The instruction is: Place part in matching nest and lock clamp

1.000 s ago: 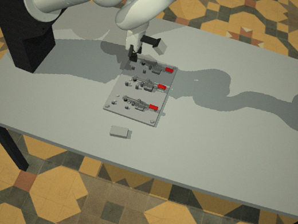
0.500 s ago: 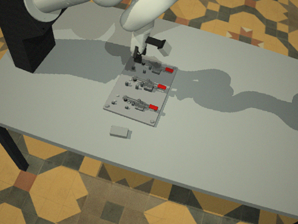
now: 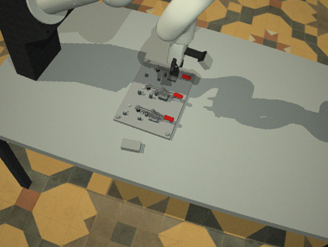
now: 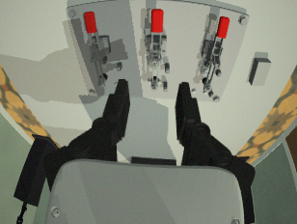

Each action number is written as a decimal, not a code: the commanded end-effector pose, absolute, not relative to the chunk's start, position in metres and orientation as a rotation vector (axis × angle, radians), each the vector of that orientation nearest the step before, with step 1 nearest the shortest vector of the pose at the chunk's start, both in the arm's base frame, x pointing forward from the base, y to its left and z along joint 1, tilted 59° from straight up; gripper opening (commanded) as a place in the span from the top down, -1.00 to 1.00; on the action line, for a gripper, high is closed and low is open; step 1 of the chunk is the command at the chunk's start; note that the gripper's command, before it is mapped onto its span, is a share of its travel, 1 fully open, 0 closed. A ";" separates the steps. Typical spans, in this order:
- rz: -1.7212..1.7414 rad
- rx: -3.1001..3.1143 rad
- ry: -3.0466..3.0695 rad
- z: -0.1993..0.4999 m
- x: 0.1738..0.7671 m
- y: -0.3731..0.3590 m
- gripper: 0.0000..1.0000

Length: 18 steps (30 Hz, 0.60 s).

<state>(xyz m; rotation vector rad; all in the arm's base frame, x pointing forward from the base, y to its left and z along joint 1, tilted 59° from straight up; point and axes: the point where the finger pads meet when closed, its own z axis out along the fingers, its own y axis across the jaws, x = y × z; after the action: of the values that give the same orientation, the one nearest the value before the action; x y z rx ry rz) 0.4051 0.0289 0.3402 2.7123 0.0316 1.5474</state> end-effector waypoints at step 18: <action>1.537 2.711 0.028 0.358 0.420 0.029 0.05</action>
<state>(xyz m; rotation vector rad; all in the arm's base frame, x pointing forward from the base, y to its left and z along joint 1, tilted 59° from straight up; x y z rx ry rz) 0.4188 0.0295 0.3576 2.7119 0.0285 1.5355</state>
